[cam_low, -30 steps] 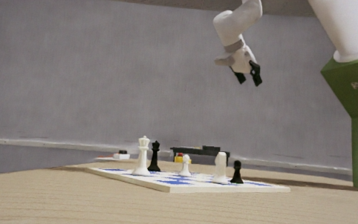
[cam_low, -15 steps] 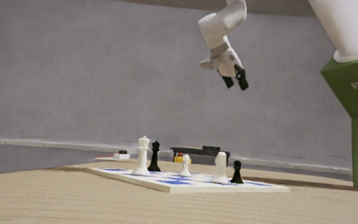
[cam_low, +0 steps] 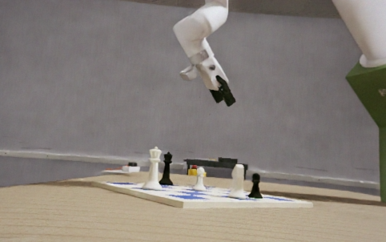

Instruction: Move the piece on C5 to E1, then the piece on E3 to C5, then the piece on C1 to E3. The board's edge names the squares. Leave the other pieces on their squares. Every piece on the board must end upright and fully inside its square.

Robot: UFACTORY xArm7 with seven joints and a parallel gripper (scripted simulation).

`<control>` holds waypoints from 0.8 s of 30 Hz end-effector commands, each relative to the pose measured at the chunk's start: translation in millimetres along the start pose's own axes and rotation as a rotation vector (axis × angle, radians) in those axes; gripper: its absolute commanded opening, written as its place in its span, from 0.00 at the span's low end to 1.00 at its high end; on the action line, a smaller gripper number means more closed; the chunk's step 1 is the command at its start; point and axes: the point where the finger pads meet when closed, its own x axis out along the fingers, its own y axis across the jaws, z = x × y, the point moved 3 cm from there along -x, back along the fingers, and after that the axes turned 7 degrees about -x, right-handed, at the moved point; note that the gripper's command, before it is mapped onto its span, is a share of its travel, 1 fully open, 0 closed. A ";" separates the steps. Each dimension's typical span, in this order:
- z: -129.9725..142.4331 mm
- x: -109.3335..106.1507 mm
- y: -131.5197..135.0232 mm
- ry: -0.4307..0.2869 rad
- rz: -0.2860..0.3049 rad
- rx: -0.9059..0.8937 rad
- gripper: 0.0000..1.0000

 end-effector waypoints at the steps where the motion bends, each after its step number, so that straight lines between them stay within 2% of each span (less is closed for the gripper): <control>1: -47.1 -31.2 -27.8 -0.035 -0.025 0.046 1.00; 2: -47.1 -31.2 -27.8 -0.035 -0.025 0.046 1.00; 3: -63.3 -42.9 -41.6 -0.040 -0.034 0.062 1.00; 6: -79.0 -55.5 -57.0 -0.046 -0.042 0.079 1.00; 7: -93.7 -68.8 -73.8 -0.053 -0.050 0.096 1.00; 8: -93.7 -68.8 -73.8 -0.053 -0.050 0.096 1.00; 9: -107.4 -82.9 -92.0 -0.061 -0.057 0.113 1.00; 10: -107.4 -82.9 -92.0 -0.061 -0.057 0.113 1.00; 11: -119.8 -97.6 -111.5 -0.070 -0.064 0.131 1.00; 14: -119.8 -97.6 -111.5 -0.070 -0.064 0.131 1.00; 16: -139.5 -129.2 -153.8 -0.089 -0.075 0.169 1.00; 18: -139.5 -129.2 -153.8 -0.089 -0.075 0.169 1.00; 19: -146.4 -145.9 -176.3 -0.100 -0.079 0.189 1.00; 20: -146.4 -145.9 -176.3 -0.100 -0.079 0.189 1.00; 21: -151.2 -163.1 -199.2 -0.112 -0.082 0.208 1.00; 22: -151.2 -163.1 -199.2 -0.112 -0.082 0.208 1.00; 23: -154.5 -181.3 -221.4 -0.119 -0.082 0.231 1.00; 24: -154.5 -181.3 -221.4 -0.119 -0.082 0.231 1.00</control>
